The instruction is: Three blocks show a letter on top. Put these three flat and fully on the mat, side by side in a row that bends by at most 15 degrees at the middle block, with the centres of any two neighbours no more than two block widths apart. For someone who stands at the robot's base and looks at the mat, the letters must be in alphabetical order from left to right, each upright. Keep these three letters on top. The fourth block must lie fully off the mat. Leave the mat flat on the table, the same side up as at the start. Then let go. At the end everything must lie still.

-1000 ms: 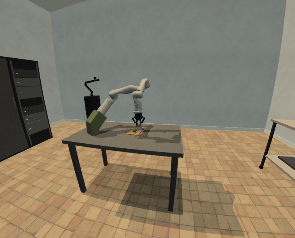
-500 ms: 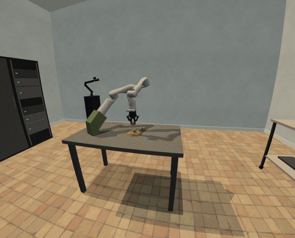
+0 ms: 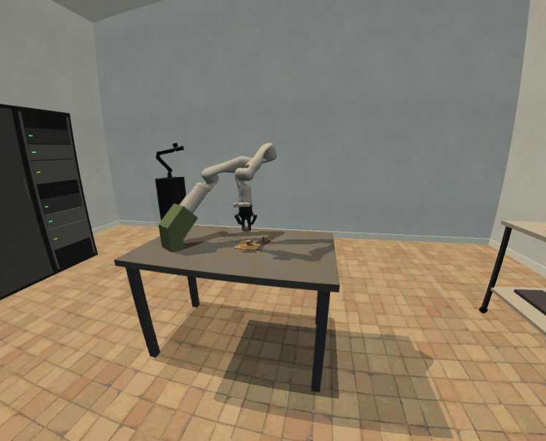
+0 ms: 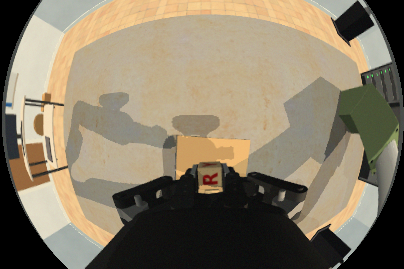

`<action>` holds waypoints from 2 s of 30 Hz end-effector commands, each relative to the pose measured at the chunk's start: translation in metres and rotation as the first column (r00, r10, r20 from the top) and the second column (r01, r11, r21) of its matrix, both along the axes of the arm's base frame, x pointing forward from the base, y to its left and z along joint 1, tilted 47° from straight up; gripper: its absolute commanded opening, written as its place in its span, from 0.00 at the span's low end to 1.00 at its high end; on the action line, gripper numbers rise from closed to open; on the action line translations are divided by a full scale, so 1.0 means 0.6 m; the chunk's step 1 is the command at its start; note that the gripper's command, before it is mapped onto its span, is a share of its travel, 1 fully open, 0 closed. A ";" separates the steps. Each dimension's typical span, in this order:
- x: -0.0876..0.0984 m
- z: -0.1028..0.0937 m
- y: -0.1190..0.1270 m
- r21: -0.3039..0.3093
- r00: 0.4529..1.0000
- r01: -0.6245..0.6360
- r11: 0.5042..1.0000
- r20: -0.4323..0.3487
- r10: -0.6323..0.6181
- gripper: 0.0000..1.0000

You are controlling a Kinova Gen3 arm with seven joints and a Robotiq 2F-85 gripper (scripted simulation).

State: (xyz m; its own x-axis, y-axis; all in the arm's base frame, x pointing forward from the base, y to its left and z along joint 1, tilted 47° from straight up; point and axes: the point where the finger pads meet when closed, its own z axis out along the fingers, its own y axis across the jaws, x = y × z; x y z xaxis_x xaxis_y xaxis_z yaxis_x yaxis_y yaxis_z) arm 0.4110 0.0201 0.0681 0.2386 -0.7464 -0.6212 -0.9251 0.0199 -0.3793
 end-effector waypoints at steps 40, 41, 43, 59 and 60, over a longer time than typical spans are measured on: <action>0.045 -0.110 0.104 0.000 1.000 0.001 1.000 0.000 -0.001 0.21; 0.045 -0.110 0.104 0.000 1.000 0.001 1.000 0.000 -0.001 0.21; 0.045 -0.110 0.104 0.000 1.000 0.001 1.000 0.000 -0.001 0.21; 0.045 -0.110 0.104 0.000 1.000 0.001 1.000 0.000 -0.001 0.21; 0.045 -0.110 0.104 0.000 1.000 0.001 1.000 0.000 -0.001 0.21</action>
